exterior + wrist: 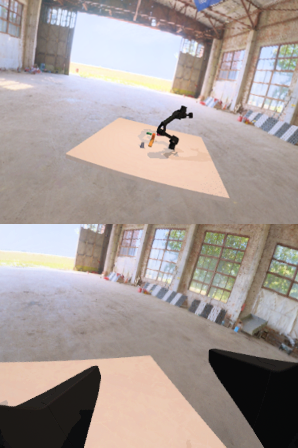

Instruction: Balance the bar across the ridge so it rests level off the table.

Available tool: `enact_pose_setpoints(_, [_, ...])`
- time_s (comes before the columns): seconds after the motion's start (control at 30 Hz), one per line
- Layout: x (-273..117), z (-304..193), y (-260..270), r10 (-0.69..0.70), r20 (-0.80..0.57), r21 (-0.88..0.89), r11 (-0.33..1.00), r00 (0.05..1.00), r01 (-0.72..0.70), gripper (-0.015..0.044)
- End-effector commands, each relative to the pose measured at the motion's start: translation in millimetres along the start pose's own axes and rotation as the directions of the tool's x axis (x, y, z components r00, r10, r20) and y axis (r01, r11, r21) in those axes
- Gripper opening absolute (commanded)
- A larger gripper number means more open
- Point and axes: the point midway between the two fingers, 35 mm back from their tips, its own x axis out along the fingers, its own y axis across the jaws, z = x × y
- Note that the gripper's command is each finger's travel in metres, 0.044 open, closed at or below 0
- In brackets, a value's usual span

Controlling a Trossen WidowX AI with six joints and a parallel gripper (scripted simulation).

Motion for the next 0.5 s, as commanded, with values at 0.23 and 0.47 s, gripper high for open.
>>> enact_pose_setpoints(0.23, [7,0,10,0.079,-0.013,-0.023,0.997,0.997,-0.08,0.0315])
enact_pose_setpoints(0.47, [16,-2,26,0.186,-0.038,-0.074,0.979,0.982,-0.188,0.0315])
